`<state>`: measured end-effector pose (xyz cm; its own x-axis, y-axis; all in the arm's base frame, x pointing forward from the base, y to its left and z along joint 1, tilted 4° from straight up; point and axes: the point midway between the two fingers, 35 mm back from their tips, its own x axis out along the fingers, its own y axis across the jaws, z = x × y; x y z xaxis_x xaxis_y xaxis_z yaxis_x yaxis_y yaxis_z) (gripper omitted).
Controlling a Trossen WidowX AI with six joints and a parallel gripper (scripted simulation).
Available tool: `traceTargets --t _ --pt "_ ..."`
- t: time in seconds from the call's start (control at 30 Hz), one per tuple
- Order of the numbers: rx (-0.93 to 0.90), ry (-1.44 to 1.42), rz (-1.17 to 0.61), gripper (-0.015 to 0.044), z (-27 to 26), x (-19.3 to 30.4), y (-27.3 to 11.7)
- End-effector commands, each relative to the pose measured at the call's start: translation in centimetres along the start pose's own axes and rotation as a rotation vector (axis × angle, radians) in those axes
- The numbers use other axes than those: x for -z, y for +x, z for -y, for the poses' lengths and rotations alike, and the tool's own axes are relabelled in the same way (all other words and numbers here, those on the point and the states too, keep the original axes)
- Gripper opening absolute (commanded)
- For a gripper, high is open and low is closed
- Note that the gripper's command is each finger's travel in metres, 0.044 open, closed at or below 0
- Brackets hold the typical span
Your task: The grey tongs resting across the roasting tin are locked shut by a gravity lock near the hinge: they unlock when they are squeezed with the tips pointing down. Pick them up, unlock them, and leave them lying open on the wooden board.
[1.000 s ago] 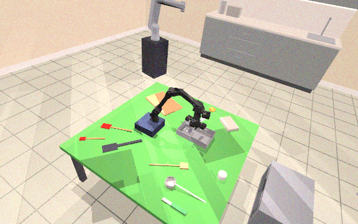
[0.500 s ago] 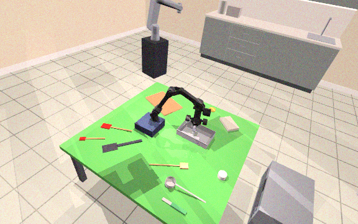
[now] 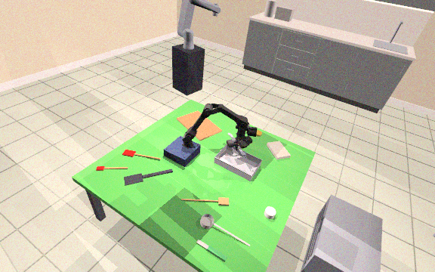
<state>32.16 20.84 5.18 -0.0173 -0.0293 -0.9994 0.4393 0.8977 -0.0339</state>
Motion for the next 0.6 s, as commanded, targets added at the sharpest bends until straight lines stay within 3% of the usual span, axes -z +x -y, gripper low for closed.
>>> traceTargets --t 0.0,0.57 --pt "-0.006 -0.185 -0.005 -0.0150 -0.7 1.1 -0.2" --pt "-0.013 -0.894 -0.006 -0.0150 -2.7 5.3 -0.7"
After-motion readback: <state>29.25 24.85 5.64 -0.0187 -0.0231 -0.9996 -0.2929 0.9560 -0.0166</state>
